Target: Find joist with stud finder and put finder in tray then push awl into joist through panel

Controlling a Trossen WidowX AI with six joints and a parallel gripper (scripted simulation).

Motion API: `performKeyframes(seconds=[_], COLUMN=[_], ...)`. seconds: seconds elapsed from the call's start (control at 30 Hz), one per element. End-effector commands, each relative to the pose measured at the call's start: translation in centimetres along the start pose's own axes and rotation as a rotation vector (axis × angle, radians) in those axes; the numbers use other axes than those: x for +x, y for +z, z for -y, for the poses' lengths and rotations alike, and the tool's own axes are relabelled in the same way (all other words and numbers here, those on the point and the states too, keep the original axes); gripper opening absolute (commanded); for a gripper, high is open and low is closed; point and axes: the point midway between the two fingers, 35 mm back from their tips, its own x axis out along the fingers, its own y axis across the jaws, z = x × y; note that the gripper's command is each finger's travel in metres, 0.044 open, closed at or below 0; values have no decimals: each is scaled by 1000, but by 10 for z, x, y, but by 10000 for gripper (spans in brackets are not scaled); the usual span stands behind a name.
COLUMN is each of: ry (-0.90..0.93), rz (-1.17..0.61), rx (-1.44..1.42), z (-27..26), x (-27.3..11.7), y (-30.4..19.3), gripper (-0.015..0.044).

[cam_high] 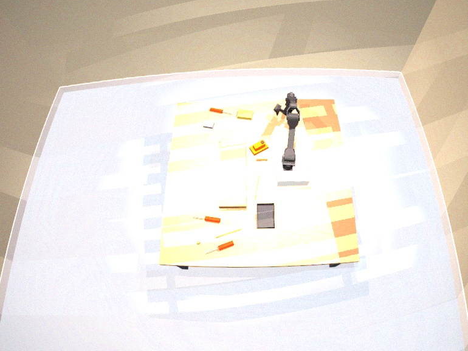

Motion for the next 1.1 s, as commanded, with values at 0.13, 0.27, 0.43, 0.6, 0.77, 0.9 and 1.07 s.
performKeyframes(seconds=[0.13, 0.27, 0.43, 0.6, 0.77, 0.9, 1.07], ry=[-204, -279, -337, -338, -318, -318, -318], rz=[-1, 56, 166, 303, 365, 365, 365], rx=[201, 281, 372, 455, 489, 489, 489], z=[-60, -75, -81, -75, -69, -69, -69], x=[14, 15, 13, 6, 2, 2, 2], y=[-110, -162, -224, -279, -301, -301, -301], gripper=[440, 440, 440, 440, 440, 440, 440])
